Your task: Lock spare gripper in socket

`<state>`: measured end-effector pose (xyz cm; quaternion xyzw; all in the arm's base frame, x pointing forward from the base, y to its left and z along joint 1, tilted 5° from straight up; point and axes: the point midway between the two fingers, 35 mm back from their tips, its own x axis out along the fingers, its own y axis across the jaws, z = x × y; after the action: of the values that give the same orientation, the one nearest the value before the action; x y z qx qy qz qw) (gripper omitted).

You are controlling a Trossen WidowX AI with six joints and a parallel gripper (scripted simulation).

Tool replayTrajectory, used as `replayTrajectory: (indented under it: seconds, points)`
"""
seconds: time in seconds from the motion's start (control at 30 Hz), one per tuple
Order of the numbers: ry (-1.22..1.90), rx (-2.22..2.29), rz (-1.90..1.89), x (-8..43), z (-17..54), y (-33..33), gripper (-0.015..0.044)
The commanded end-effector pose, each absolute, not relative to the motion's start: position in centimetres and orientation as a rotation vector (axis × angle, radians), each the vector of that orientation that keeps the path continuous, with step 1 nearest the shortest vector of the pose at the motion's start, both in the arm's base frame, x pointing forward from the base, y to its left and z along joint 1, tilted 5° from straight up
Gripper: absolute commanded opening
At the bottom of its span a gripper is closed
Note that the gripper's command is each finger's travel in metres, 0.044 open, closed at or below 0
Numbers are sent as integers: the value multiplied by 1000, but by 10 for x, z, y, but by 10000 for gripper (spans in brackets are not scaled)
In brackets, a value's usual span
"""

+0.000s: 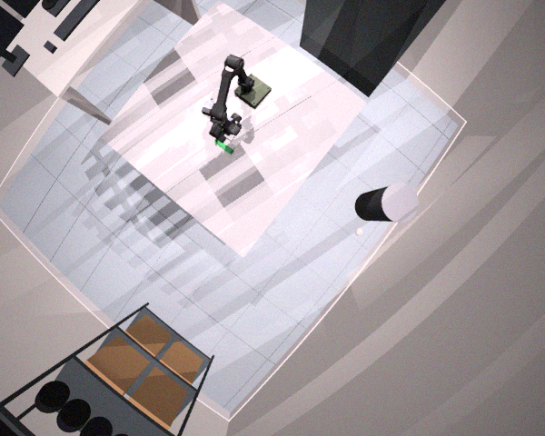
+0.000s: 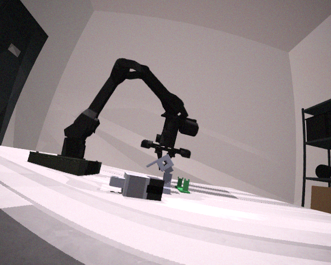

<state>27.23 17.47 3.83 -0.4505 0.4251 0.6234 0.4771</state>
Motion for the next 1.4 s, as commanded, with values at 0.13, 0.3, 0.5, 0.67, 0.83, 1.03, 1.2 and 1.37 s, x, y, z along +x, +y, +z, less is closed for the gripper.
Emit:
replayTrajectory:
  seconds: [0.13,0.3,0.5,0.67,0.83,1.03,1.2,1.37]
  points:
    - [1037,-1093,1525,274,42,182,0]
    - [1042,-1091,1528,274,42,185,0]
    - [1048,-1089,1532,273,42,188,0]
    - [1056,-1086,1537,273,43,192,0]
    - [1061,-1084,1540,272,43,195,0]
    - [1067,-1082,1544,271,43,198,0]
    - [1074,-1079,1548,271,44,202,0]
    - [1079,-1077,1551,270,45,204,0]
